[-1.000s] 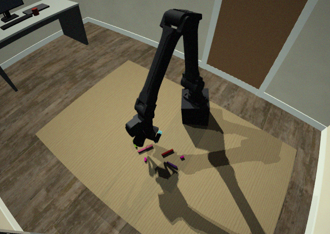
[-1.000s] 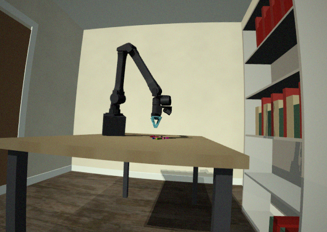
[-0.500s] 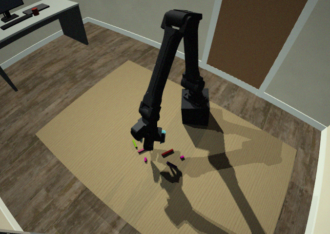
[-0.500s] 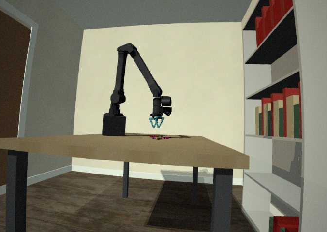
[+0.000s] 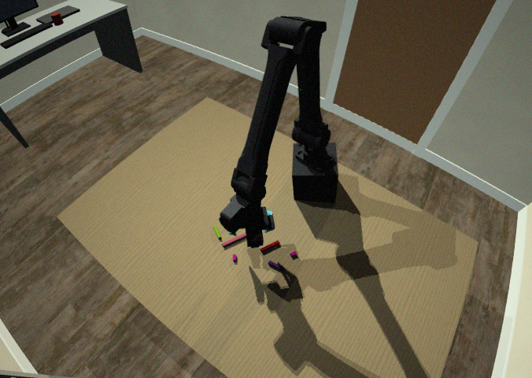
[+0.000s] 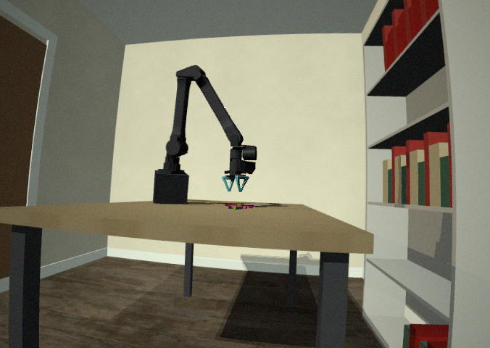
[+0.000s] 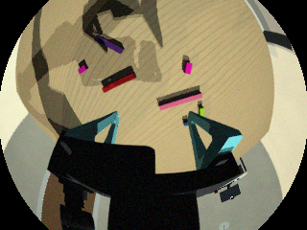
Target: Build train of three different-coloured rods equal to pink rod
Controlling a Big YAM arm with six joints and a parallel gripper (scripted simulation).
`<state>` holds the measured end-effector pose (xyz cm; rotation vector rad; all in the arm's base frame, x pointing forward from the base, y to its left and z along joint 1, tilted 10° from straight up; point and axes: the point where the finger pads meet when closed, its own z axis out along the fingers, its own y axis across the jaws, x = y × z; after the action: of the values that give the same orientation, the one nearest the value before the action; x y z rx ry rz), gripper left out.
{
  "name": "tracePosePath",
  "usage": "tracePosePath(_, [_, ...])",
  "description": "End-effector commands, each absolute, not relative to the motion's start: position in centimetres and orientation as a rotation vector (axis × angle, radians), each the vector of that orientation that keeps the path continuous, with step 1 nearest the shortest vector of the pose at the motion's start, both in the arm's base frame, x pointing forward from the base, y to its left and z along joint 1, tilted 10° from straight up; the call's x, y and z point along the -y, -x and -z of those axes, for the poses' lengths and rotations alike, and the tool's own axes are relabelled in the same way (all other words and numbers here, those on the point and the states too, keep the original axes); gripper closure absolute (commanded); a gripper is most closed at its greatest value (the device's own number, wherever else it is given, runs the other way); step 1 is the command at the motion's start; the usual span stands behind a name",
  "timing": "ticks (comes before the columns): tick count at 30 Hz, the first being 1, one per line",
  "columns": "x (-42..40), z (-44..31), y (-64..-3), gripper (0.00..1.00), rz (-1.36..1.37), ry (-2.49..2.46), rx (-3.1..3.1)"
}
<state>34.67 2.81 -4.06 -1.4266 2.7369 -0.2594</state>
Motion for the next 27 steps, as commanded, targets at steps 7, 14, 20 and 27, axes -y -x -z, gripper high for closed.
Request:
tracePosePath(7, [-2.84, 3.81, -35.32, 0.0, 0.267, 1.469, -2.702])
tracePosePath(14, [-2.84, 3.81, -35.32, 0.0, 0.267, 1.466, -2.704])
tracePosePath(20, [-2.84, 3.81, -35.32, 0.0, 0.267, 1.466, -2.704])
tracePosePath(27, [-2.84, 3.81, -35.32, 0.0, 0.267, 1.466, -2.704])
